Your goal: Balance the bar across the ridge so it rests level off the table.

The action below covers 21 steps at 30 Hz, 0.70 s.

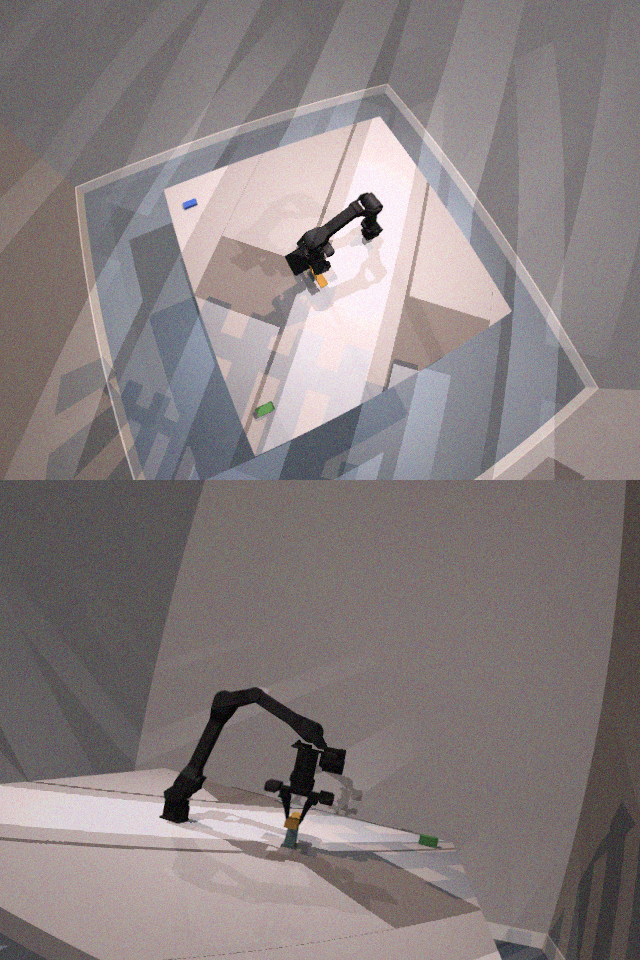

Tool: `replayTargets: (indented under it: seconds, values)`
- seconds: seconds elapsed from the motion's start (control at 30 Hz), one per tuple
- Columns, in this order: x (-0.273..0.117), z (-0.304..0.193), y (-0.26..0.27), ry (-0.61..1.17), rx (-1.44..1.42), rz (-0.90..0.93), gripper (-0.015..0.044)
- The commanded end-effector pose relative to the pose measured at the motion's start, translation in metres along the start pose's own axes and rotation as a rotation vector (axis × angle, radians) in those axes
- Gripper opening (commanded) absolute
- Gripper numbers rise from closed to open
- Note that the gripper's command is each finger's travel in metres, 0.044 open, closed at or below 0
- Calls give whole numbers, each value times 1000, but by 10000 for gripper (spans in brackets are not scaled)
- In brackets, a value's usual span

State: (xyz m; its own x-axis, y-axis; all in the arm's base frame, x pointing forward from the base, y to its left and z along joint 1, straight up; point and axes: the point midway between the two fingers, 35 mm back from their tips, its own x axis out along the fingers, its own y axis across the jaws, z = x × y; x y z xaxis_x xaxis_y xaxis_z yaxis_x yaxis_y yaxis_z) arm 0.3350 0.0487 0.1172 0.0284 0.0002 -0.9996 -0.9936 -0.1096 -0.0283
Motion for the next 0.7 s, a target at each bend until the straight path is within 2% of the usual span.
replayTargets:
  seconds: [0.0, 0.67]
  values:
    - [1, 1, 0, -4, -4, 2, 0]
    - [3, 1, 0, -4, -4, 2, 0]
